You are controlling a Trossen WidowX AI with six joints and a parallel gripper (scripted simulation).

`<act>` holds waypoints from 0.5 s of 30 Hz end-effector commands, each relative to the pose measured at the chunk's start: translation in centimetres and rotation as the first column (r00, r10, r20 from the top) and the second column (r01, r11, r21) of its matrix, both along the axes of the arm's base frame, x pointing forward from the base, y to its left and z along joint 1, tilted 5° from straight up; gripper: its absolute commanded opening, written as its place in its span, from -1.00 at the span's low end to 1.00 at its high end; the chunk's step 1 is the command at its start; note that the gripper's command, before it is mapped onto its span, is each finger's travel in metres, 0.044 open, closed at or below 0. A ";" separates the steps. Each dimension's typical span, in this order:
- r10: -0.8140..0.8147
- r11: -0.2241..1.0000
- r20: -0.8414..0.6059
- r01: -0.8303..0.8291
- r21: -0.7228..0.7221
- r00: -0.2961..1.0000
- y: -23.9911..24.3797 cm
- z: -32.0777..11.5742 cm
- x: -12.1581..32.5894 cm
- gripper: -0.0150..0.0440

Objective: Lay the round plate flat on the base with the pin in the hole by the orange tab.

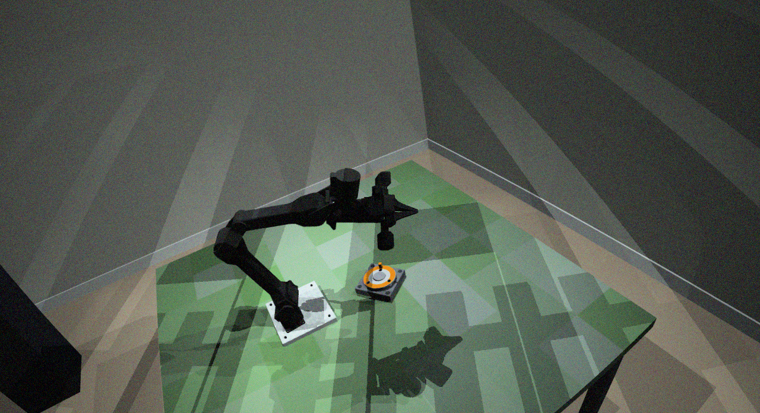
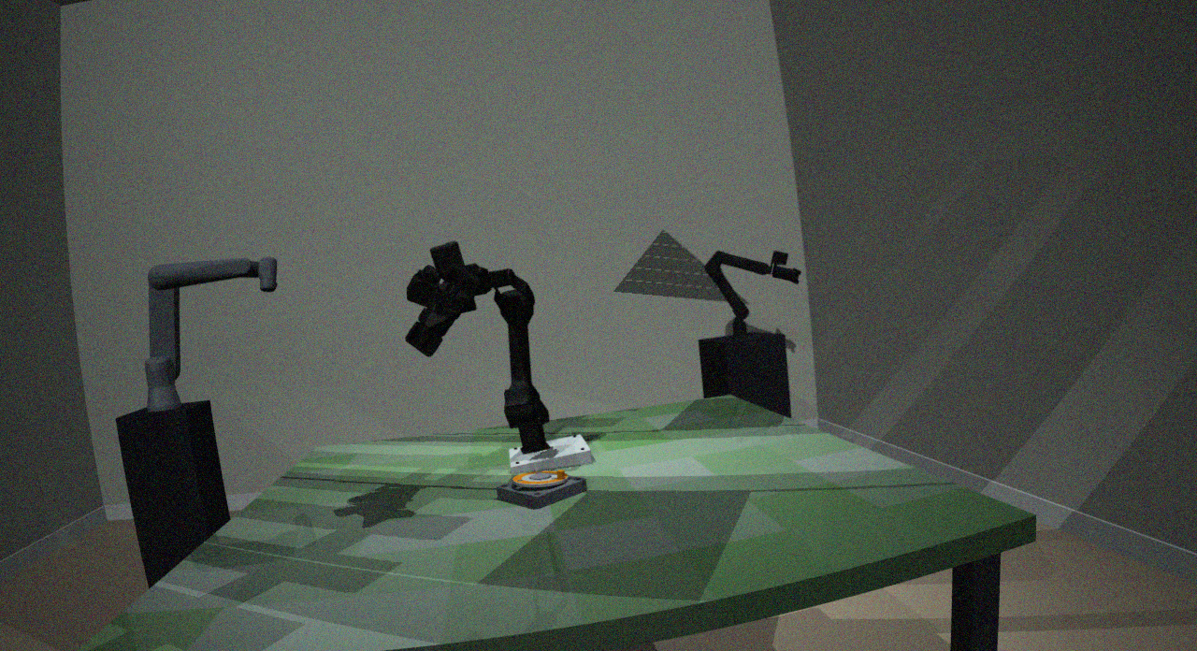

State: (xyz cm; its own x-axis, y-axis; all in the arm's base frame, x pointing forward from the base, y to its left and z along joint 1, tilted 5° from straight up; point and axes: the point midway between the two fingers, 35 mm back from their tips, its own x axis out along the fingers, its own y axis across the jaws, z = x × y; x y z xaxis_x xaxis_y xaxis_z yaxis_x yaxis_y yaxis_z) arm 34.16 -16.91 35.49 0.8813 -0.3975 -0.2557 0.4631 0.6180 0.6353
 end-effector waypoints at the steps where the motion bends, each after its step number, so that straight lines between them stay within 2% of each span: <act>1: 0.133 0.991 -0.281 -0.132 0.024 0.950 3.5 -6.4 2.7 -0.49; 3: 0.166 0.986 -0.338 -0.163 0.038 0.926 4.5 -7.9 3.2 -0.49; 9: 0.347 0.924 -0.667 -0.362 0.123 0.659 11.4 -16.6 3.6 -0.49; 11: 0.368 0.908 -0.713 -0.396 0.137 0.597 12.3 -17.8 3.3 -0.49; 15: 0.423 0.785 -0.886 -0.565 0.254 0.190 17.2 -23.0 0.3 -0.49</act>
State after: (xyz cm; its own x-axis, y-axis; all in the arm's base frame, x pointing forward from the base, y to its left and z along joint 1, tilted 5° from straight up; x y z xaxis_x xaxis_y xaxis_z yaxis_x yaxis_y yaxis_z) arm 36.92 -3.67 16.53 0.4449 -0.0703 -0.8928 0.4434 0.8834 0.1515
